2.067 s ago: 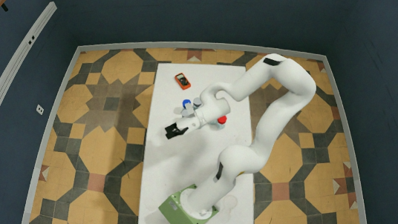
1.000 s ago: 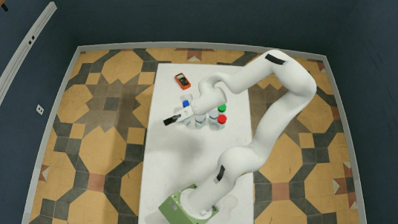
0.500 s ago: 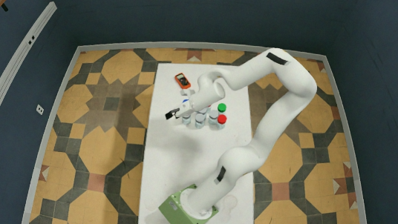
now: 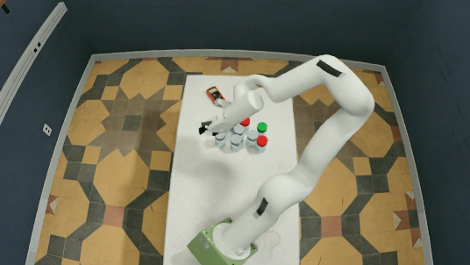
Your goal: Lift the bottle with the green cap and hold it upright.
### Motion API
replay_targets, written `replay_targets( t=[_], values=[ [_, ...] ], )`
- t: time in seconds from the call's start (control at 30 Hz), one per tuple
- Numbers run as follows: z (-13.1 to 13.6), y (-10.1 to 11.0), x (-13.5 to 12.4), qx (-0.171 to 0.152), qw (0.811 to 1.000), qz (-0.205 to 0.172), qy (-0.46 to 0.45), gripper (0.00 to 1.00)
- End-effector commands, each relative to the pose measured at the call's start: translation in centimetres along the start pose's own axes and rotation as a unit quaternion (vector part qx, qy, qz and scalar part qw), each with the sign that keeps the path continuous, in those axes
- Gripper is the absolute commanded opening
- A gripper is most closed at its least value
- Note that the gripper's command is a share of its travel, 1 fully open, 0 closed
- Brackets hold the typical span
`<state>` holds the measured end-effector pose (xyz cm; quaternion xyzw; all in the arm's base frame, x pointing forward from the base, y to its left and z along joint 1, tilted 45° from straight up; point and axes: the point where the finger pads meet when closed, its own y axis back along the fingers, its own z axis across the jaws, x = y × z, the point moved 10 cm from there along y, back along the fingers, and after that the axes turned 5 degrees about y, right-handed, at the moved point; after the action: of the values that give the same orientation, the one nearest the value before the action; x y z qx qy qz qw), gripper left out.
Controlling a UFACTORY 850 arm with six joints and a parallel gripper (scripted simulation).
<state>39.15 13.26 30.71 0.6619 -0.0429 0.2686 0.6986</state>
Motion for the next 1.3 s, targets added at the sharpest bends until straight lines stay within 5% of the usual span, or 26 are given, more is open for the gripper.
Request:
replay_targets(
  t=[0.0,0.8,1.27],
  values=[
    [0.2,0.5,0.7,-0.034,0.999,0.006,-0.042,0.79],
    [0.7,3.5,2.7,-0.146,0.967,0.027,-0.209,0.79],
    [0.7,5.9,3.4,-0.213,0.924,0.044,-0.315,0.79]
  ],
)
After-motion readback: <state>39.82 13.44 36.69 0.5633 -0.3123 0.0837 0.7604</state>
